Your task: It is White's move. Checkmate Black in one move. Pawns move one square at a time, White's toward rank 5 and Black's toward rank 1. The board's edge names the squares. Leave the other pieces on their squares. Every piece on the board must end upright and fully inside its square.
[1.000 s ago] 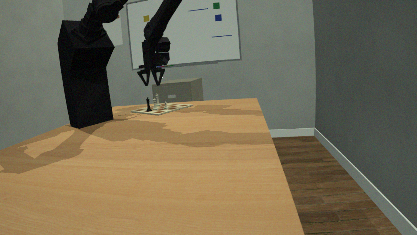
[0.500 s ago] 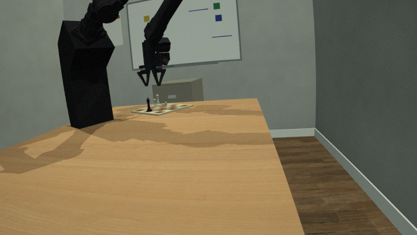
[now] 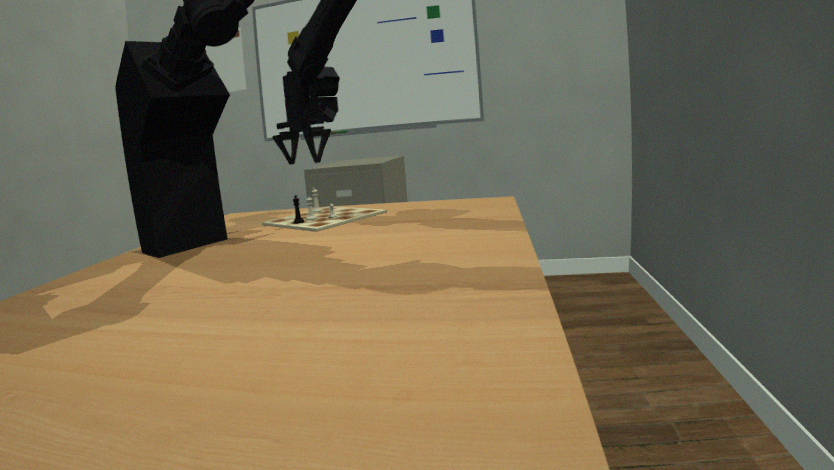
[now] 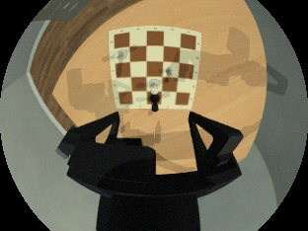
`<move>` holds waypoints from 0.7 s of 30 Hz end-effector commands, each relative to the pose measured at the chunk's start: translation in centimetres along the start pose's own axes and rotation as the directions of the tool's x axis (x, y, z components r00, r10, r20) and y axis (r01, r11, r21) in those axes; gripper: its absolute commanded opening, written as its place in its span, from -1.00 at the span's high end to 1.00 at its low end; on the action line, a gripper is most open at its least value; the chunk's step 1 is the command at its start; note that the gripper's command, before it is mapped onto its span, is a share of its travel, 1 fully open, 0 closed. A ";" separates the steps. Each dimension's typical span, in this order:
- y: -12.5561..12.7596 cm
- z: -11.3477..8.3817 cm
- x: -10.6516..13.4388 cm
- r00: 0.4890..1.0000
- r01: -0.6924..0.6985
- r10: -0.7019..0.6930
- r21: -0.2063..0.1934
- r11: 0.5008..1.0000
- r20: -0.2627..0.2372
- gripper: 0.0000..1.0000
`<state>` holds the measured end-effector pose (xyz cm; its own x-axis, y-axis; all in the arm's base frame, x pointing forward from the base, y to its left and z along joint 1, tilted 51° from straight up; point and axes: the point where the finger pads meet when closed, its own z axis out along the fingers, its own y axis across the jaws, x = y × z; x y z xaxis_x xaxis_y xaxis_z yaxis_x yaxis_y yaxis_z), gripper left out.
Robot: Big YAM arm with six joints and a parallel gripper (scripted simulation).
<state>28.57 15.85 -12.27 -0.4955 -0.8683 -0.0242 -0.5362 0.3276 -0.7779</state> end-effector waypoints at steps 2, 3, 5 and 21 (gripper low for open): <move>-0.2 -2.1 -0.2 1.000 -0.024 0.024 0.001 1.000 0.009 -1.00; -0.2 -2.5 -0.2 1.000 -0.025 0.025 0.001 1.000 0.009 -1.00; -0.2 -3.4 -0.4 1.000 -0.027 0.027 0.001 1.000 0.012 -1.00; -0.2 -5.7 -0.7 0.999 -0.036 0.036 0.000 0.999 0.003 -1.00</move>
<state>24.80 17.35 -8.84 -0.5045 -0.8633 -0.0181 -0.5368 0.3299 -0.7766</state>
